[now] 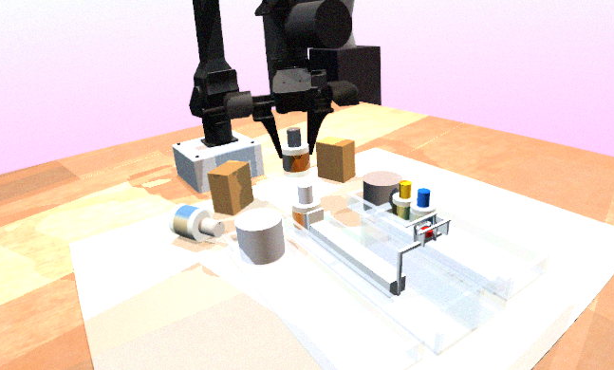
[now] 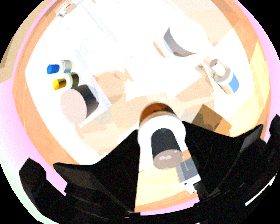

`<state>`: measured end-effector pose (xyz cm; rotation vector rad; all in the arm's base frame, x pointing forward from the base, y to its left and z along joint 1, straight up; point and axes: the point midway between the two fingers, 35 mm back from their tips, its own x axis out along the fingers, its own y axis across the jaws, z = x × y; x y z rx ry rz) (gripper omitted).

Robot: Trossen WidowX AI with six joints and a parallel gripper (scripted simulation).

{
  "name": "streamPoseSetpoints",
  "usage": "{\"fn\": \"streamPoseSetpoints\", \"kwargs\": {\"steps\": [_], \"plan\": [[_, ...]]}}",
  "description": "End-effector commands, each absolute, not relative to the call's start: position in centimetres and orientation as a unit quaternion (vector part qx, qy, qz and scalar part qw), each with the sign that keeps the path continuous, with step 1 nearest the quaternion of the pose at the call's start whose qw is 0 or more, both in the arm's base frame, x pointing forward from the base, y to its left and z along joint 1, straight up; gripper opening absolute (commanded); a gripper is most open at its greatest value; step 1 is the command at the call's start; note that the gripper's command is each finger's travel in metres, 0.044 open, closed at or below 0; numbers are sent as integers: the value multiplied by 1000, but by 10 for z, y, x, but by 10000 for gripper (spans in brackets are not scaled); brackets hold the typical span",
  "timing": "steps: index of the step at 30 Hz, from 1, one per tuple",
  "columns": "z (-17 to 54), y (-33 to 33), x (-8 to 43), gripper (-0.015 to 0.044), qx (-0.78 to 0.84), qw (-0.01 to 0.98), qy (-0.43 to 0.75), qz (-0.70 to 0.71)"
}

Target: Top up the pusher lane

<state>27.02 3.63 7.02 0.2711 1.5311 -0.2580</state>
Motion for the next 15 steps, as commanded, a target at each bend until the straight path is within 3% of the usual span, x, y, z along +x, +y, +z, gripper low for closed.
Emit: {"fn": "streamPoseSetpoints", "kwargs": {"steps": [1, 15], "plan": [[66, 29, 276, 0, 80, 711, 694, -78], [58, 14, 285, 0, -7, 717, 697, 6]]}}
